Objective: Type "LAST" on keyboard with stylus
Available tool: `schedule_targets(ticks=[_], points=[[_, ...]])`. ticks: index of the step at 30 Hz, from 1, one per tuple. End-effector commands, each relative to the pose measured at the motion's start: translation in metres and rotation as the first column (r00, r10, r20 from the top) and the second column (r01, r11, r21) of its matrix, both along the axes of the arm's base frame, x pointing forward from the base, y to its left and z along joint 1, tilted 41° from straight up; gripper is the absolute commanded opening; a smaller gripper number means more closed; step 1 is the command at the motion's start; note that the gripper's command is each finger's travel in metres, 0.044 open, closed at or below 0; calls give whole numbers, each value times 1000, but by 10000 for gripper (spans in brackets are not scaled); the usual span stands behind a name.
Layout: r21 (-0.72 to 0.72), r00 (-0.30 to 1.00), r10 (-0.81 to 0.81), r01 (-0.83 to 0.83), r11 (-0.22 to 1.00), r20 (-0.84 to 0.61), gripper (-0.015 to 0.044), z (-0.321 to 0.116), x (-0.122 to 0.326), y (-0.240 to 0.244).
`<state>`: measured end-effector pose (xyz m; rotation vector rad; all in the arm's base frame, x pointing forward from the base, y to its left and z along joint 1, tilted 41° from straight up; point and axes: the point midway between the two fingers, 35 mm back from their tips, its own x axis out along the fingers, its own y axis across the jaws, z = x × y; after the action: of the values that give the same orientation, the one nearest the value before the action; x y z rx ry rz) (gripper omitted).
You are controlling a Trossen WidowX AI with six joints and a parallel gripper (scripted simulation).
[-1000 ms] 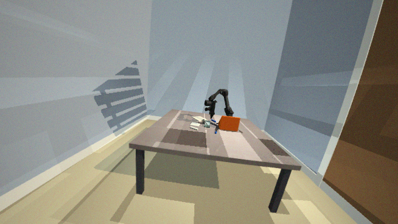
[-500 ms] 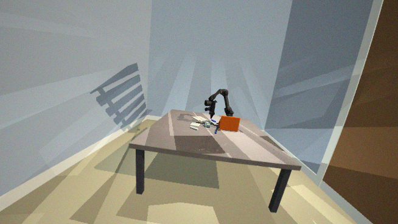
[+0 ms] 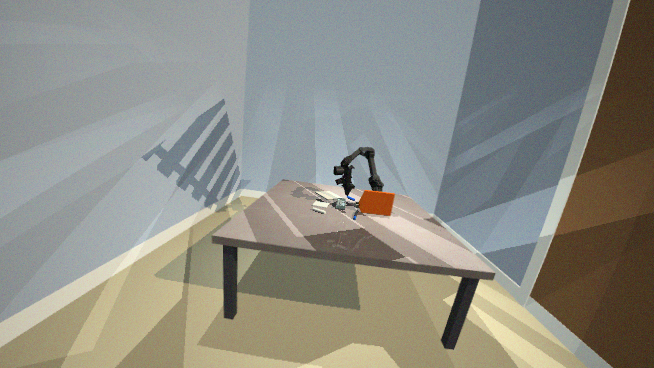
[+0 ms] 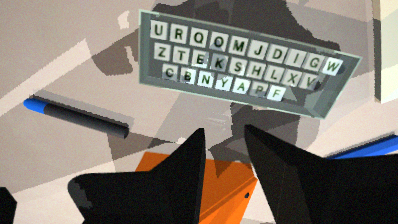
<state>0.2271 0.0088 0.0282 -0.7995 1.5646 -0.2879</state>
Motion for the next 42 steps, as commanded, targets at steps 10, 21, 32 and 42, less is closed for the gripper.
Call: schedule_targets(ticks=[10, 21, 32, 42], points=[[337, 669, 577, -468, 817, -468, 150, 47, 11, -78], [537, 358, 792, -590, 603, -495, 150, 70, 3, -114], [689, 46, 903, -630, 358, -428, 150, 91, -10, -145], [792, -257, 916, -603, 98, -309, 150, 112, -30, -172]])
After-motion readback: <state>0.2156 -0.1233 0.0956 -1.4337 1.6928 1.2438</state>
